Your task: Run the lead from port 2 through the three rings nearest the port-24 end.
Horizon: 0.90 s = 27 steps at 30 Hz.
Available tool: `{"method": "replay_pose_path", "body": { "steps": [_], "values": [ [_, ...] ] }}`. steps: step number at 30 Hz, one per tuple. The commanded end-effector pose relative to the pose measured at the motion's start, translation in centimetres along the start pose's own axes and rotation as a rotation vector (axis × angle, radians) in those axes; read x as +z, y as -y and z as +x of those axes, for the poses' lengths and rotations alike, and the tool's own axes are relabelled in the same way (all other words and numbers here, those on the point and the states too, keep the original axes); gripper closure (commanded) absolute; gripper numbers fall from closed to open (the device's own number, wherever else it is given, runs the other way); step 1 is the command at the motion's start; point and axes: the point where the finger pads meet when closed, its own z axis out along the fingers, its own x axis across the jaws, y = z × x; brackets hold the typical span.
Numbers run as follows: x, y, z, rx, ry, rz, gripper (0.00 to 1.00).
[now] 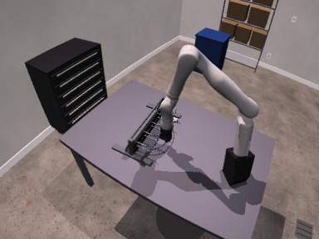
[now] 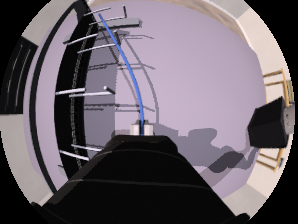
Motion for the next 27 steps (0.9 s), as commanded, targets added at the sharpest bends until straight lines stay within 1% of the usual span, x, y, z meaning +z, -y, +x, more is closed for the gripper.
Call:
{"method": "replay_pose_path", "body": {
  "steps": [1, 12, 14, 27],
  "values": [
    [-0.5, -0.1, -0.2, -0.001, 0.005, -0.002, 1.0],
    [-3.0, -0.1, -0.2, -0.001, 0.005, -0.002, 1.0],
    [-3.0, -0.1, -0.2, -0.001, 0.005, -0.002, 1.0],
    [-6.6, -0.1, -0.1, -0.001, 0.005, -0.002, 1.0]
  ]
}}
